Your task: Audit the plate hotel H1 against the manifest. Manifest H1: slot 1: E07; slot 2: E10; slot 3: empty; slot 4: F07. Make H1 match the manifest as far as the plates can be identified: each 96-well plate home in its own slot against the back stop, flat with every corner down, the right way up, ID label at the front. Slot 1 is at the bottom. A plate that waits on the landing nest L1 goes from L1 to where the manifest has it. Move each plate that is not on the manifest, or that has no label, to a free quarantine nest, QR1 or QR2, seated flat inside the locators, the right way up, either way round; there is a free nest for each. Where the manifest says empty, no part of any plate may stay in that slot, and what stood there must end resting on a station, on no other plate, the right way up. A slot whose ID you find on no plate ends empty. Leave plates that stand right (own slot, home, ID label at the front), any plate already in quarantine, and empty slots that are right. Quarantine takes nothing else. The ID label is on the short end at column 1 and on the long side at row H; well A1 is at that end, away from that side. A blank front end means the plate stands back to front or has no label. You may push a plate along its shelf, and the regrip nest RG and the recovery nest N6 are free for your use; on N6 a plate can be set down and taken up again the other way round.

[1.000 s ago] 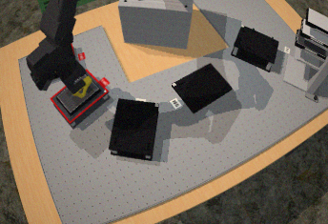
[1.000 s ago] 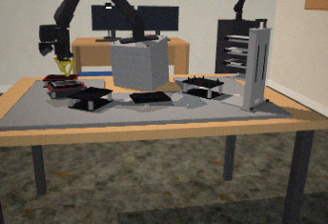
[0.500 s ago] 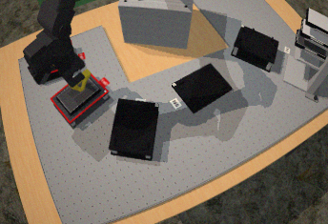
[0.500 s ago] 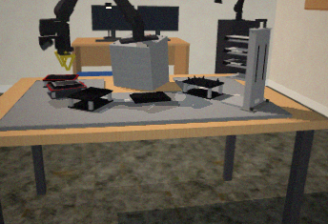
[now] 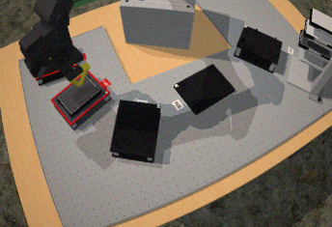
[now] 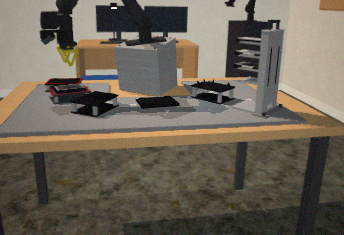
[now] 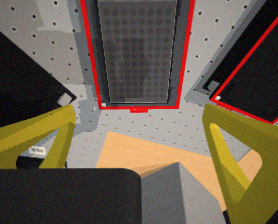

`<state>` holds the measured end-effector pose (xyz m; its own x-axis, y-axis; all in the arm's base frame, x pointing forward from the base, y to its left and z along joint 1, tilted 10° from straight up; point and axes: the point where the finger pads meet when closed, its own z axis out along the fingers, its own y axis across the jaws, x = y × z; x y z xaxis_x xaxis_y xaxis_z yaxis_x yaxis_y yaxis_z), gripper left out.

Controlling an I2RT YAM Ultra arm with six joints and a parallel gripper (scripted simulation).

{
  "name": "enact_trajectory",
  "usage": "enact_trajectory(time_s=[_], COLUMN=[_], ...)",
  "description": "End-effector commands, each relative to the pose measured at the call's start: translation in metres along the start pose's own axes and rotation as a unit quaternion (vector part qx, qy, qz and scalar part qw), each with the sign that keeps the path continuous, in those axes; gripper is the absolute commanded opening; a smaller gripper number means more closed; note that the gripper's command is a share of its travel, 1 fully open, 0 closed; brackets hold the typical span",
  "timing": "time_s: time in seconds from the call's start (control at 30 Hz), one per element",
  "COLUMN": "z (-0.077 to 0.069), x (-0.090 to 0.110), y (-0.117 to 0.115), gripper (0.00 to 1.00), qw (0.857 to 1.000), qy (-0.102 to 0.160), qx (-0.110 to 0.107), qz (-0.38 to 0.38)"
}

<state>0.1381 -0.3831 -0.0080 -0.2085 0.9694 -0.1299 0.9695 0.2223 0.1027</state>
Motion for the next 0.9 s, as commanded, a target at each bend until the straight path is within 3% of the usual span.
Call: enact_trajectory(time_s=[0.0, 0.87], z=[-0.029, -0.089], x=[-0.012, -0.009], y=[-0.001, -0.002], gripper=[1.00, 1.00], qw=[1.000, 1.000], qy=[-0.023, -0.023], qx=[-0.003, -0.002], qz=[-0.001, -0.001])
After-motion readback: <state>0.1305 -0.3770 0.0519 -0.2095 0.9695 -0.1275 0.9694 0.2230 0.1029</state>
